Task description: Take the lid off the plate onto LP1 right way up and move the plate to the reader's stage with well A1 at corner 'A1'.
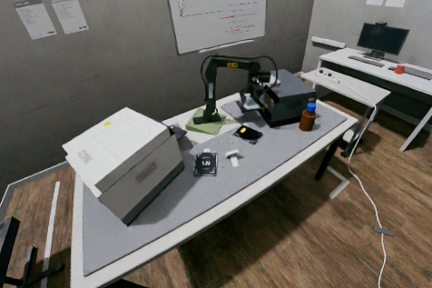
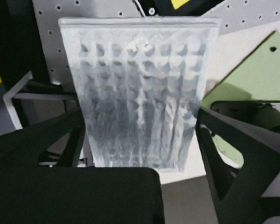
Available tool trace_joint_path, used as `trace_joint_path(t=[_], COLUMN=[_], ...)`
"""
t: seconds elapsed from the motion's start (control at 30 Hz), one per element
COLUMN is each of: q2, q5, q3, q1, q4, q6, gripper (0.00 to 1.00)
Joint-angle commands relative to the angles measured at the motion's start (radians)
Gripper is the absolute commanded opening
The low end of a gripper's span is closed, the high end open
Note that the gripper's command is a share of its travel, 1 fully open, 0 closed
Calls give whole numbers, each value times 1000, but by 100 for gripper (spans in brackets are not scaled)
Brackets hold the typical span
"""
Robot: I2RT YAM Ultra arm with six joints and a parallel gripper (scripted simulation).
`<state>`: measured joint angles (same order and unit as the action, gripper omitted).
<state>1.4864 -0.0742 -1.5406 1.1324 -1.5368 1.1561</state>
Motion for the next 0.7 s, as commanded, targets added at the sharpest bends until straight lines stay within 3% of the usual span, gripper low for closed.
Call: trace_joint_path(t=[0.0, 0.1, 0.13, 0.27, 0.67], q2=[15, 13, -21, 23, 3], q5=[3, 3, 3, 9, 18], q3=[-45, -43, -43, -46, -45], q1=[-37, -47, -58, -102, -207], q4=[-15, -13, -2, -15, 9], q6=[-84, -95, -107, -168, -292], gripper=[86, 86, 86, 86, 86])
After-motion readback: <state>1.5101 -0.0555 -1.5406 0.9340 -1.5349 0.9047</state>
